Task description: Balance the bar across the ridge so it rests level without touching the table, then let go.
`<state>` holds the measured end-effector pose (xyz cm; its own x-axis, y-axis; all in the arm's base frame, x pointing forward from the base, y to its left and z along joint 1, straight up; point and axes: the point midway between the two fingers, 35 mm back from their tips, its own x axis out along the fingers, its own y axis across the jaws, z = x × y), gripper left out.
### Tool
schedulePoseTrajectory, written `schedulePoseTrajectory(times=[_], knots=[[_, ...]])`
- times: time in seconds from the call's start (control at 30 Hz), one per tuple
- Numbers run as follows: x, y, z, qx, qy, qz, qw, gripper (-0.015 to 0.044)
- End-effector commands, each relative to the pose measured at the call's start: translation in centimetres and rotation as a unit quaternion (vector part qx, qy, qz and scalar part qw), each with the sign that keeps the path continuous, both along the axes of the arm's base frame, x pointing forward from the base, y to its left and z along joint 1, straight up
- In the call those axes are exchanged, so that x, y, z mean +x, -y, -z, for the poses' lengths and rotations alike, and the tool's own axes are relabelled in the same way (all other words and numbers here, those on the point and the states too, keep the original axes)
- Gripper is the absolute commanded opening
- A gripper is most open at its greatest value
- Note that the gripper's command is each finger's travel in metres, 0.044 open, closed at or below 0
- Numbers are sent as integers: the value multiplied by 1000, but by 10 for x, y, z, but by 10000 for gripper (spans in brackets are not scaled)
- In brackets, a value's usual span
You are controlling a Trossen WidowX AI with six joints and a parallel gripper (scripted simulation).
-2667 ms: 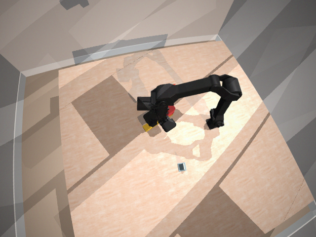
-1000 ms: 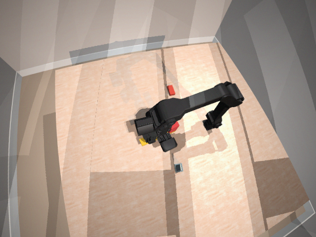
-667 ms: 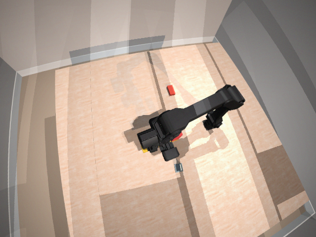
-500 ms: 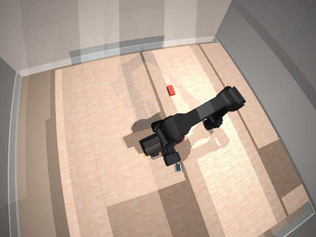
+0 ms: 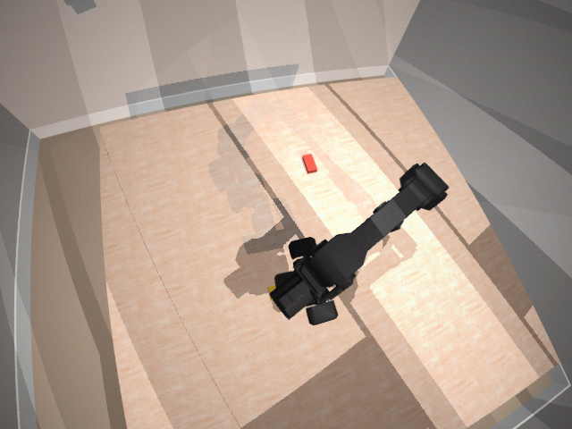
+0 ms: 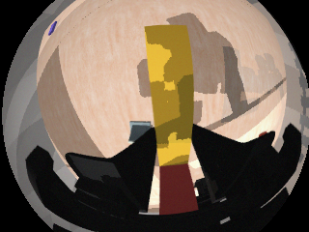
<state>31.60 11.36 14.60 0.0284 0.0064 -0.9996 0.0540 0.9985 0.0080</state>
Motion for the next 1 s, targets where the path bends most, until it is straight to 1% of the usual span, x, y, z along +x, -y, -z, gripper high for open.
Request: schedulePoseTrajectory(times=[0.0,0.4,0.97], knots=[[-4,-16,-1,3,-1,14,1000,0],[-23,-55,-1,5,-2,53,999,0],[-23,-58,20,5,-2,55,998,0]])
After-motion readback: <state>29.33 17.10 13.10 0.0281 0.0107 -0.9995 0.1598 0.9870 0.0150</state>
